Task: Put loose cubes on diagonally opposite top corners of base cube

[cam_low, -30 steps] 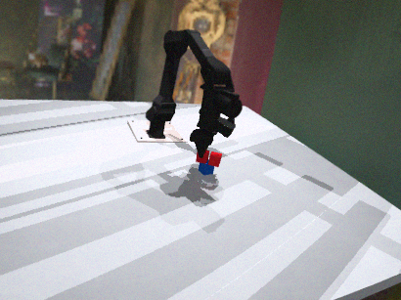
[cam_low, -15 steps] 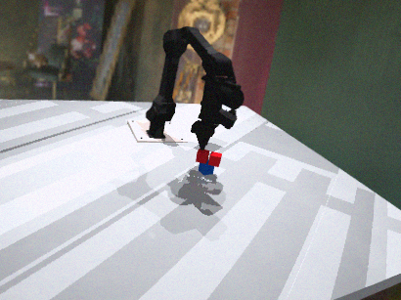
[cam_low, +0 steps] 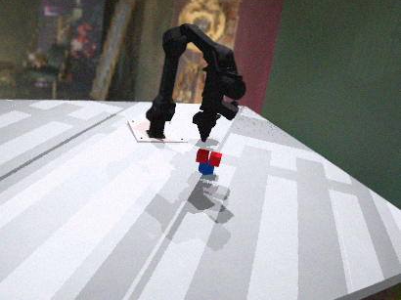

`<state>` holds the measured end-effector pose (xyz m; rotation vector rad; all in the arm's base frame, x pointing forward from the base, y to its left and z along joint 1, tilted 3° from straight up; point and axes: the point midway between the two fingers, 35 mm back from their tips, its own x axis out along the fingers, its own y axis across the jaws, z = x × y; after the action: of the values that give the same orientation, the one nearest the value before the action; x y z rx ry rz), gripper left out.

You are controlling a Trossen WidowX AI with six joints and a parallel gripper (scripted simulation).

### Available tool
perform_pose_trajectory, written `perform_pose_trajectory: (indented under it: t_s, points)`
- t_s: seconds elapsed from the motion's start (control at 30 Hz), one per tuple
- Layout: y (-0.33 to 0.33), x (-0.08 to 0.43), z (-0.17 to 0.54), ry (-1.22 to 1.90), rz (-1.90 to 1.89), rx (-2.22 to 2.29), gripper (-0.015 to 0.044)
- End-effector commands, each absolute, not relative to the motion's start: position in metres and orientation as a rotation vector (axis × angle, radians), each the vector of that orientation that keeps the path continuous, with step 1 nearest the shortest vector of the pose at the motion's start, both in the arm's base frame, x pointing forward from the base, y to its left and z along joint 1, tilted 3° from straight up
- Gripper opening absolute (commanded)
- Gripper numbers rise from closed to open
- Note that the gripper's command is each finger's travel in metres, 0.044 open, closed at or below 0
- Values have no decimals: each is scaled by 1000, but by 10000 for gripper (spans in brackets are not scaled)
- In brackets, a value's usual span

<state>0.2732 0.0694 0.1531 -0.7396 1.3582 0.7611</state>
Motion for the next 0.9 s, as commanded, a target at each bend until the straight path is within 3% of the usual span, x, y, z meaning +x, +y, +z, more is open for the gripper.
perform_pose_trajectory:
  t_s: [0.0,0.13,0.4,0.87]
  points:
    - [69,273,160,1354,763,-742,205]
    - [69,273,163,1354,763,-742,205]
    - [69,272,171,1356,760,-740,400]
    - [198,231,176,1354,770,-728,400]
